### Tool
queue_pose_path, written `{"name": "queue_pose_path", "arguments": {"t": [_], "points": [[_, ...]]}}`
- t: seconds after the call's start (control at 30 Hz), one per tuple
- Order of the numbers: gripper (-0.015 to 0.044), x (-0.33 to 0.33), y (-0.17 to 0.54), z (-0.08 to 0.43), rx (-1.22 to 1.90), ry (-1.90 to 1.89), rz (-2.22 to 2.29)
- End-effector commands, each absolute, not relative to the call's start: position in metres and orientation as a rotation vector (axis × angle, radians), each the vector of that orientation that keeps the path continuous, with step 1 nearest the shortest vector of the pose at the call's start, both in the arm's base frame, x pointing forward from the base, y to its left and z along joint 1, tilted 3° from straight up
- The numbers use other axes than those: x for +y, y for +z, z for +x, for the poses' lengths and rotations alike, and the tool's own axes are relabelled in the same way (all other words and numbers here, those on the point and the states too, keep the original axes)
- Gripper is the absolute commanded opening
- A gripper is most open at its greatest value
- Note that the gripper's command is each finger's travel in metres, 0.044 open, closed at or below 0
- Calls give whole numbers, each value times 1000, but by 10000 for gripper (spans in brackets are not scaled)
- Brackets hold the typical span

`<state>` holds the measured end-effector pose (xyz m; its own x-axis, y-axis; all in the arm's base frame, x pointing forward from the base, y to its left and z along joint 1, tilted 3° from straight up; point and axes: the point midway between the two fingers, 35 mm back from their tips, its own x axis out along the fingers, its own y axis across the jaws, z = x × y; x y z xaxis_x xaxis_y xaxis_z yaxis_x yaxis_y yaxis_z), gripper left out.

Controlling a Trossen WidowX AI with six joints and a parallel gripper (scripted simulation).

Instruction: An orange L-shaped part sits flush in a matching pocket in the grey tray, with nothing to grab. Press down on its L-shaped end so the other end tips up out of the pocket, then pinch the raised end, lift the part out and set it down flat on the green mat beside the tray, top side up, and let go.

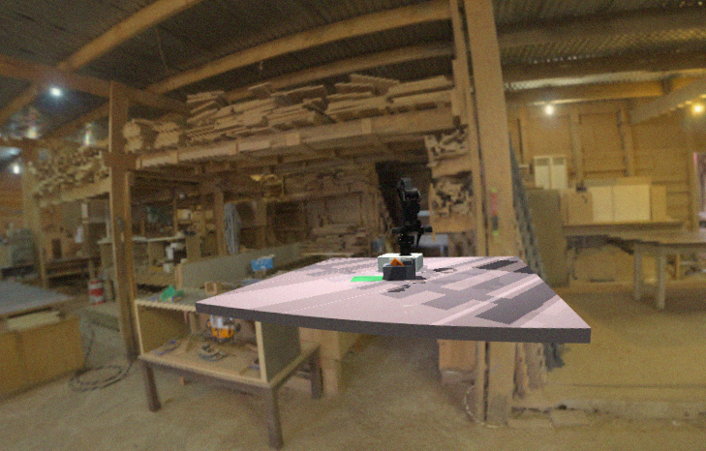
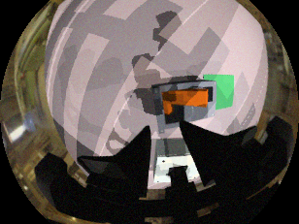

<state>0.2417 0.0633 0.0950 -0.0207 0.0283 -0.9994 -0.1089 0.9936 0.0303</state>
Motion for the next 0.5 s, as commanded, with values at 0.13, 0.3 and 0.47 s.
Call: {"name": "queue_pose_path", "arguments": {"t": [0.13, 0.3, 0.47], "points": [[180, 63, 95, 240, 1597, 108, -64], [180, 63, 95, 240, 1597, 108, -64], [180, 63, 95, 240, 1597, 108, -64]]}}
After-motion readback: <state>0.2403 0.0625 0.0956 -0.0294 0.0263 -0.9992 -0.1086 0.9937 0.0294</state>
